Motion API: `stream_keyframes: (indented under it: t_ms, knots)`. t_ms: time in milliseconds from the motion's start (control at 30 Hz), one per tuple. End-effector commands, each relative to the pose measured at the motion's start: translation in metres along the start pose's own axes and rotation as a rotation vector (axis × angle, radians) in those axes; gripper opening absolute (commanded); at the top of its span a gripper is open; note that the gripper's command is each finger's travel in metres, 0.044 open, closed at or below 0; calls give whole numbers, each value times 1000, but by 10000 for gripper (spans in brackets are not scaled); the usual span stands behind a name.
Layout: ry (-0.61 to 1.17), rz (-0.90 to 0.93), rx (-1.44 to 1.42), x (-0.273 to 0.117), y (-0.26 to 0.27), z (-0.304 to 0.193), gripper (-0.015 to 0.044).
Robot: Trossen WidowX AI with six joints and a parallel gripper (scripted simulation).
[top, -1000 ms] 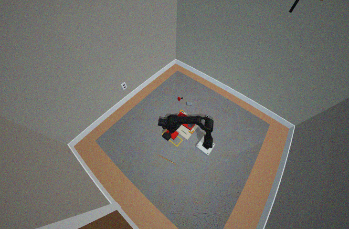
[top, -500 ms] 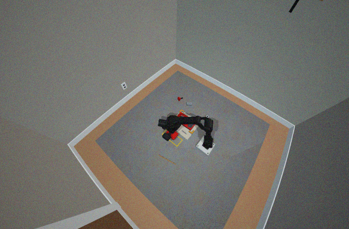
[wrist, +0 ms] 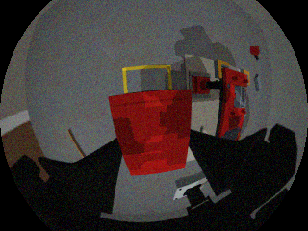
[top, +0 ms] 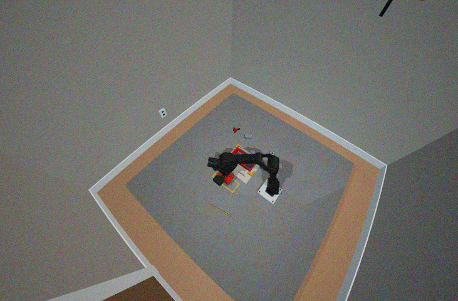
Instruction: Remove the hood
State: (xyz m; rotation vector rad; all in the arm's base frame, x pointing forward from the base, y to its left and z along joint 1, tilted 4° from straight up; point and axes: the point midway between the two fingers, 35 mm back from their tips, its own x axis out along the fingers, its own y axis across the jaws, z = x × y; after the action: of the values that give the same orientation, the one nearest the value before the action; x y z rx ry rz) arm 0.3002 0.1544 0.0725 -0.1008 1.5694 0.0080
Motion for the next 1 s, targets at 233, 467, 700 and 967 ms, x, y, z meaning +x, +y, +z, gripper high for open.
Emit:
stream_keyframes:
  t_ms: [233,467,700,967]
  knots:
    - [3,2,0,9,0,0,0]
    - [3,2,0,14,0,0,0]
    - [3,2,0,19,0,-1,0]
    - [3,2,0,24,0,-1,0]
